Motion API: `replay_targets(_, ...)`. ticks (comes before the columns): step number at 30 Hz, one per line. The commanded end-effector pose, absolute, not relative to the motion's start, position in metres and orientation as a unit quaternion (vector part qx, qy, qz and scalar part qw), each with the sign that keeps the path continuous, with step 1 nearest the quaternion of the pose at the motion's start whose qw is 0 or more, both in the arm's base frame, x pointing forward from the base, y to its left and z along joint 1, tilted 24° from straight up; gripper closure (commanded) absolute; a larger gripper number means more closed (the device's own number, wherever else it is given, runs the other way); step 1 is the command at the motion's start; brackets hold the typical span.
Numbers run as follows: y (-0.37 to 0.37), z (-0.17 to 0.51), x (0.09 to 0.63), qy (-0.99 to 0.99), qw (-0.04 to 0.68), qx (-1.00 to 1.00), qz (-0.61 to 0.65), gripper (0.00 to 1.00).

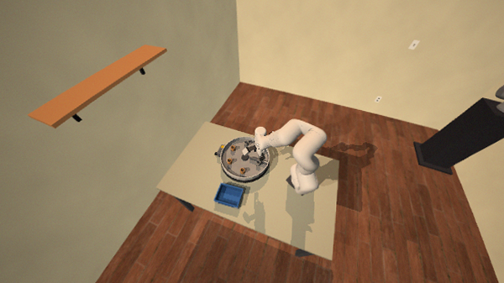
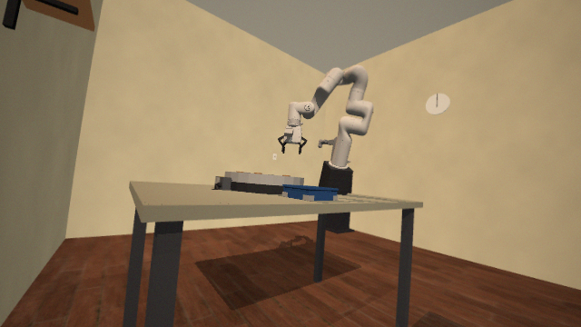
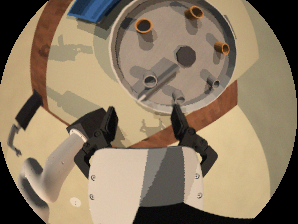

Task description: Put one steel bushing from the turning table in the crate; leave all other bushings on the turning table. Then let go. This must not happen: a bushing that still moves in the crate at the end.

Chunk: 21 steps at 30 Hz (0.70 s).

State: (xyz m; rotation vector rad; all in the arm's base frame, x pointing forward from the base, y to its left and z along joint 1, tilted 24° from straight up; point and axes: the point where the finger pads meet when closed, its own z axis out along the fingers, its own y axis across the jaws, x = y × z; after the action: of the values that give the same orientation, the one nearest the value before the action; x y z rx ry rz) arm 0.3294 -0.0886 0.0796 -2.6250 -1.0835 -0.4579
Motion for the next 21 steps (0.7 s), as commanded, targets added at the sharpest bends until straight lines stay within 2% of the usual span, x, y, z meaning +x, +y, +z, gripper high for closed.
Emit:
replay_targets(1, -0.0899, 0.0794, 0.3326, -0.374, 0.132, -0.904, -0.159, 0.00)
replay_targets(19, -0.0899, 0.0794, 0.3326, -0.374, 0.132, -0.904, -0.159, 0.00)
replay_targets(20, -0.0899, 0.0794, 0.3326, -0.374, 0.132, -0.904, -0.159, 0.88)
replay_targets(21, -0.0899, 0.0794, 0.3326, -0.374, 0.132, -0.904, -0.159, 0.88)
